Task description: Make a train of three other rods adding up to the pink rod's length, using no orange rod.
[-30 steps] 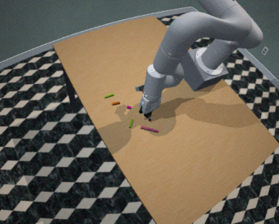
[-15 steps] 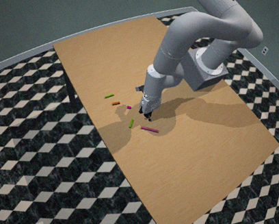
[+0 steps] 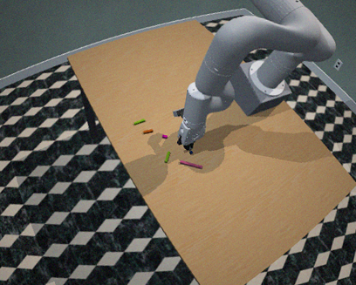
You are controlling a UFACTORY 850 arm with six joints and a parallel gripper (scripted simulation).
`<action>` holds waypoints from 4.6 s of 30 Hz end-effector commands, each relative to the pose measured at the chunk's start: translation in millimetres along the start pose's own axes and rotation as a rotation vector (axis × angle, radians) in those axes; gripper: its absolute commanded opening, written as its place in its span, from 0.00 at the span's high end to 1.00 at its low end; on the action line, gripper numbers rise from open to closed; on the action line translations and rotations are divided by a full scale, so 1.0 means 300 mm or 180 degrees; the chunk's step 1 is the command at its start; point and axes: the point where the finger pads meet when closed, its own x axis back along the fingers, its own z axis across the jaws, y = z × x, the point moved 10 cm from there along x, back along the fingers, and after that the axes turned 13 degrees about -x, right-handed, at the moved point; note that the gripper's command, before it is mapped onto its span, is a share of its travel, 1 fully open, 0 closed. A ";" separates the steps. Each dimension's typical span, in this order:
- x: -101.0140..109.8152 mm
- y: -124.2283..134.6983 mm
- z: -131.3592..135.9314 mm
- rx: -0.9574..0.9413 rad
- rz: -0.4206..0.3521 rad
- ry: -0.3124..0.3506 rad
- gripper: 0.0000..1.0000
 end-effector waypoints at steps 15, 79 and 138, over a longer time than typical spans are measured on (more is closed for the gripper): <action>-0.031 0.000 -0.002 0.0000 -0.0001 -0.0004 0.96; -0.023 0.000 -0.002 0.0000 -0.0001 -0.0004 0.76; 0.253 0.014 -0.064 -0.0496 -0.0017 -0.0004 0.00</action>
